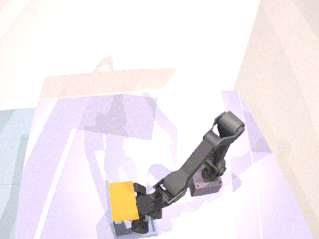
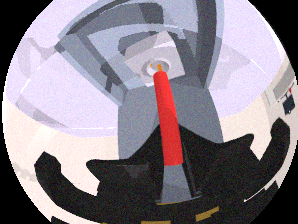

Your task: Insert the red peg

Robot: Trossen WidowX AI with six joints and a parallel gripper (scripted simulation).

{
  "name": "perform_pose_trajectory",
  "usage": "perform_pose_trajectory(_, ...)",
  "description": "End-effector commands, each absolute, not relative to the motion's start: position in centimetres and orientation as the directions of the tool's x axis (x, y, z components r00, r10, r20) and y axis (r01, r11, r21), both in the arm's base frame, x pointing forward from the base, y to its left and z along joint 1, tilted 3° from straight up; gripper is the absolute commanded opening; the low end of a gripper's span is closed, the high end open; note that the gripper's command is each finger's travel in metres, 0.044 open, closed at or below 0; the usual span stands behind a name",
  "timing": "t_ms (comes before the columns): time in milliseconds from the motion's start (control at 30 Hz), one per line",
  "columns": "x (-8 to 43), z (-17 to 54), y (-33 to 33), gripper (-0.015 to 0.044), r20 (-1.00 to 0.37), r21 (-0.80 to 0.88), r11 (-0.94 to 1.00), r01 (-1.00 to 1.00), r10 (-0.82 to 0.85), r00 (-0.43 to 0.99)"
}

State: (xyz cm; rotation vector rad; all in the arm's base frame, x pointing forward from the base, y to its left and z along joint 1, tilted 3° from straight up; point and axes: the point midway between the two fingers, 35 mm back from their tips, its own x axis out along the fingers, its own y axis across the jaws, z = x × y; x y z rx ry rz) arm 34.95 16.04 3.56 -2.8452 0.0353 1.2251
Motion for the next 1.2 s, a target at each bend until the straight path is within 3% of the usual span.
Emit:
perform_pose_trajectory(0,35.1,3.4,16.2,0.0,-0.726,-0.032,-0.999,-0.034,0.0,0.687)
perform_pose_trajectory(1167,34.7,0.1,16.0,0.0,-0.727,-0.031,-0.999,-0.034,0.0,0.687)
